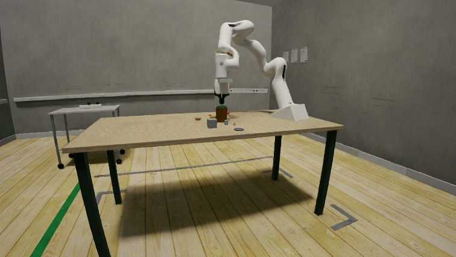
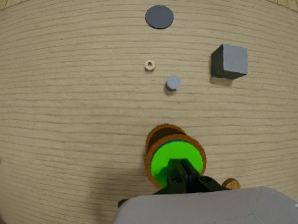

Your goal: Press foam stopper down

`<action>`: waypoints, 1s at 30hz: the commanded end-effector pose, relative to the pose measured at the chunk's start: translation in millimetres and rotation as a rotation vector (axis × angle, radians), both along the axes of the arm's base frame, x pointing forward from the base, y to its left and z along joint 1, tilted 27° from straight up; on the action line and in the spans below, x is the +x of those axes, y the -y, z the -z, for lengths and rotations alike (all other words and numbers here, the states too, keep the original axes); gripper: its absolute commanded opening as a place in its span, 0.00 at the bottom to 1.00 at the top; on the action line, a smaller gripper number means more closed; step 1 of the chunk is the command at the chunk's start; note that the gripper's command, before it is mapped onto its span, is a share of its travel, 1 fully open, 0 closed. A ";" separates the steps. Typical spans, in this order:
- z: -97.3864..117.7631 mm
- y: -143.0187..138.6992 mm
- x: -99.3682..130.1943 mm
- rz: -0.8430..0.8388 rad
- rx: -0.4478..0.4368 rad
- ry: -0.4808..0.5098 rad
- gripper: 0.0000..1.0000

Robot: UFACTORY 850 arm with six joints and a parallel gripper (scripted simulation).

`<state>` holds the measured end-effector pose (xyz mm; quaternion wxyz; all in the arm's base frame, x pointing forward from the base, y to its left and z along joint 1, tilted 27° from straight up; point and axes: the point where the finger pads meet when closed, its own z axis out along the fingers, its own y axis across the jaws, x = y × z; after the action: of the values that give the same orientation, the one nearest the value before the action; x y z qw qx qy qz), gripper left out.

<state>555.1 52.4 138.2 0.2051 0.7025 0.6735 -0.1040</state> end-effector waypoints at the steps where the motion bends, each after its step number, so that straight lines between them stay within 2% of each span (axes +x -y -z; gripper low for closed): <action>1: -6.2 -3.1 0.0 0.000 0.001 0.002 0.00; 10: -25.4 -12.3 -2.9 0.000 0.001 0.002 0.00; 30: -26.3 -12.7 -3.0 0.000 0.001 0.002 0.00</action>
<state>551.5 64.6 163.6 0.2051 0.7025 0.6735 -0.1039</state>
